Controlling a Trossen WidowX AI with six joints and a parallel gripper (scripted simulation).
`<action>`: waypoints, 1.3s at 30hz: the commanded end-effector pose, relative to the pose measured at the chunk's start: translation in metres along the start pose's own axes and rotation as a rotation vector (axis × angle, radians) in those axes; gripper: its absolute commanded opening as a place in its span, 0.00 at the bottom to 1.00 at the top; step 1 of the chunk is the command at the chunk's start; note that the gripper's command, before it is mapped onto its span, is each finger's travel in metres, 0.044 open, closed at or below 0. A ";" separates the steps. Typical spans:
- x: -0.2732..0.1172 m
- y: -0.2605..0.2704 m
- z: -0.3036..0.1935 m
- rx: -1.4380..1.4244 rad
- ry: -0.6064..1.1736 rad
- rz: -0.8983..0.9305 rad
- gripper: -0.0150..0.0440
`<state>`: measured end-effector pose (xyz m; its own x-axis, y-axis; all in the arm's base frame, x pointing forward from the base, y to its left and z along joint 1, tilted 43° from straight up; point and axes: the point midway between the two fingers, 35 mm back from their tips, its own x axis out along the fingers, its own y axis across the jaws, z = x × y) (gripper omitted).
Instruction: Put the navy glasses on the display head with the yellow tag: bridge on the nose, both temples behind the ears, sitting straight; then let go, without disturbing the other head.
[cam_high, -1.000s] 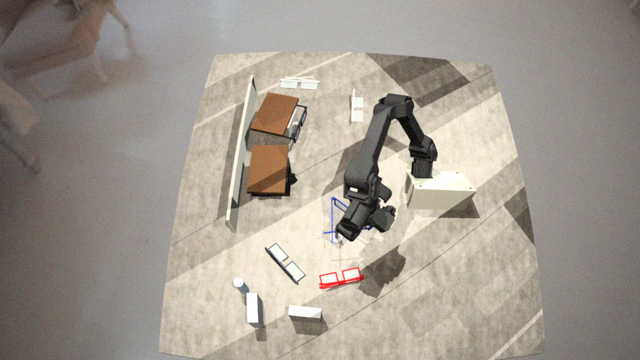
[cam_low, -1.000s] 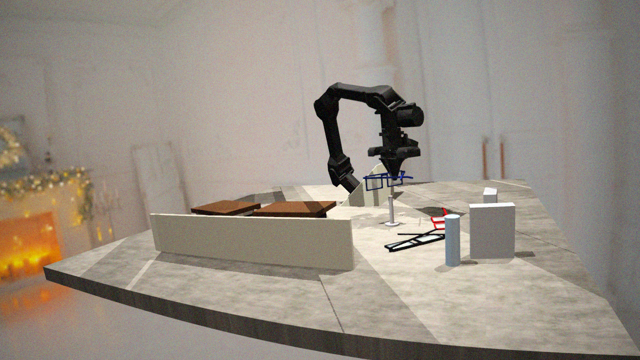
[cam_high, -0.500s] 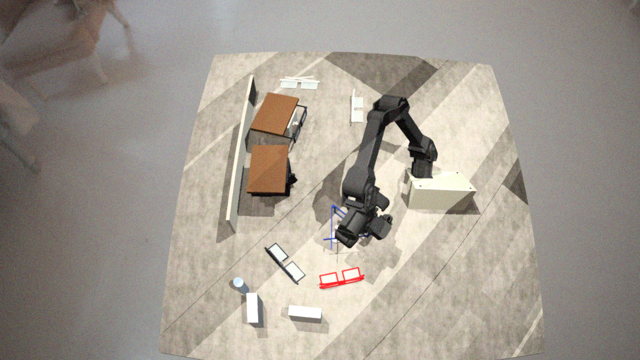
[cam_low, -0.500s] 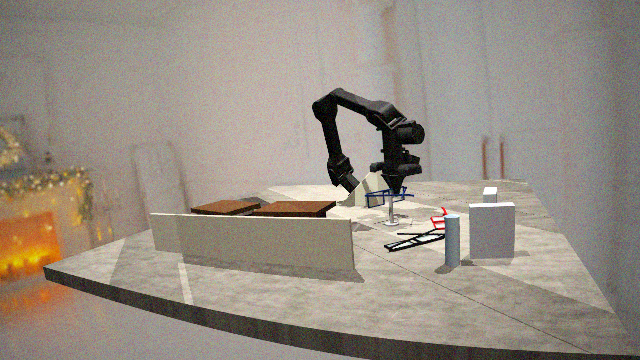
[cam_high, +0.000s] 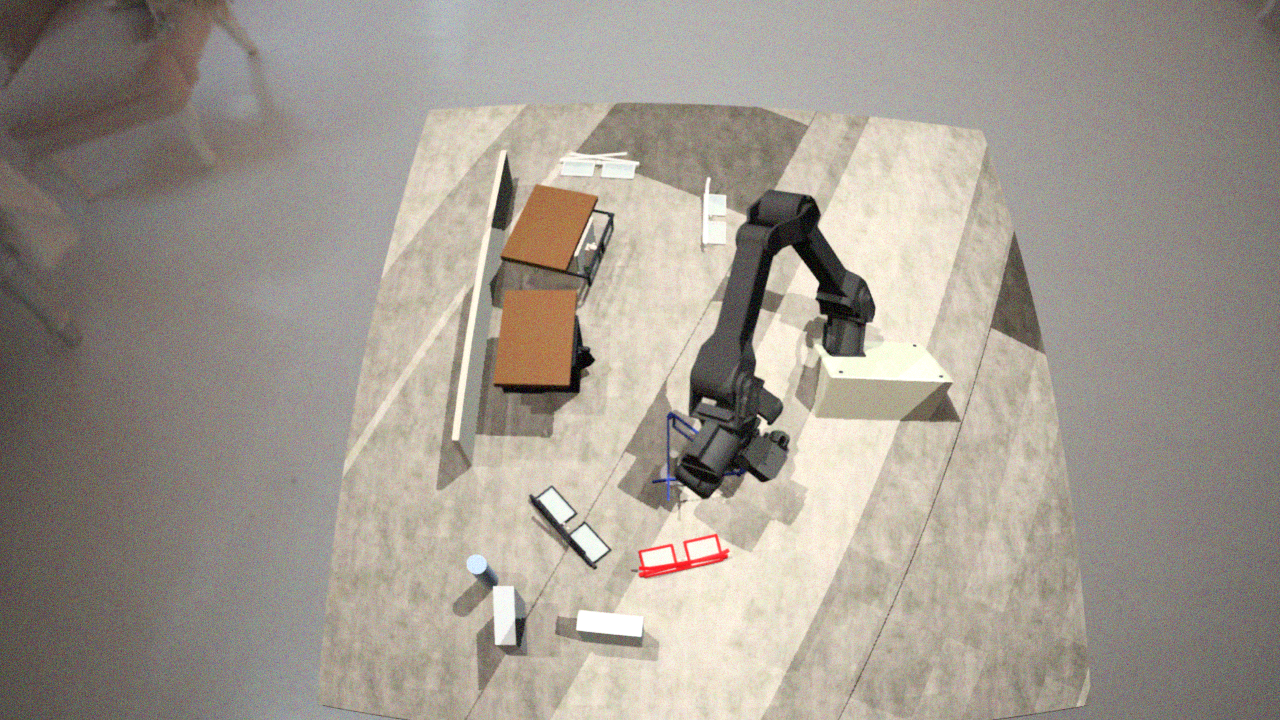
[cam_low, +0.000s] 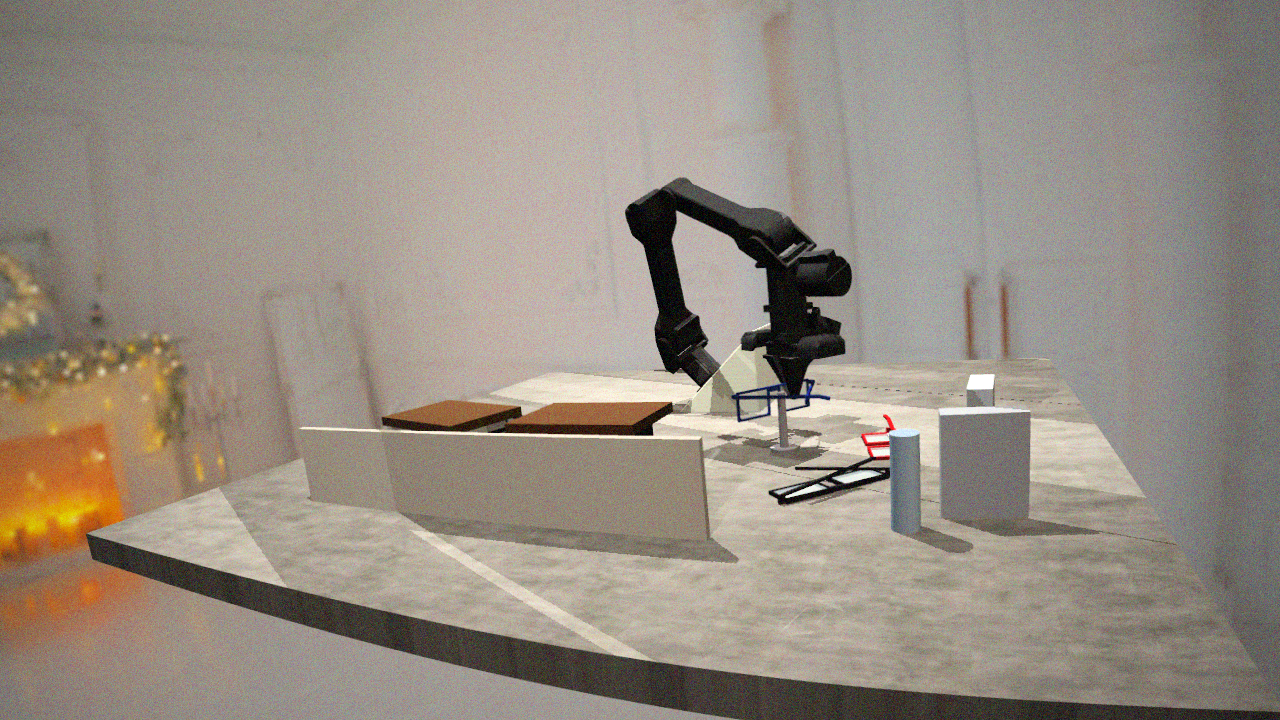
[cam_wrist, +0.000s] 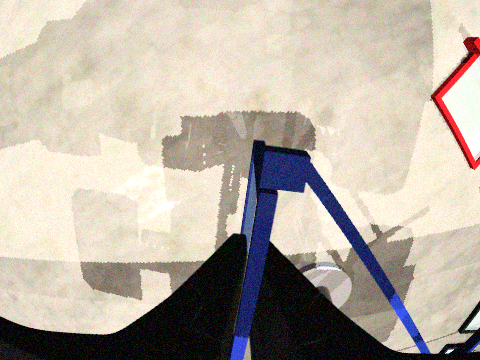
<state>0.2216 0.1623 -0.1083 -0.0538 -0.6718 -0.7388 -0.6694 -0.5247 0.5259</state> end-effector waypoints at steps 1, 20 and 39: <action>-0.001 0.001 0.002 0.006 -0.003 -0.005 0.25; -0.001 0.010 0.014 0.005 -0.004 -0.005 0.25; -0.001 0.017 0.030 0.004 -0.005 -0.005 0.25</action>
<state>0.1927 0.1680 -0.1101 -0.0510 -0.6693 -0.7413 -0.6711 -0.5267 0.5218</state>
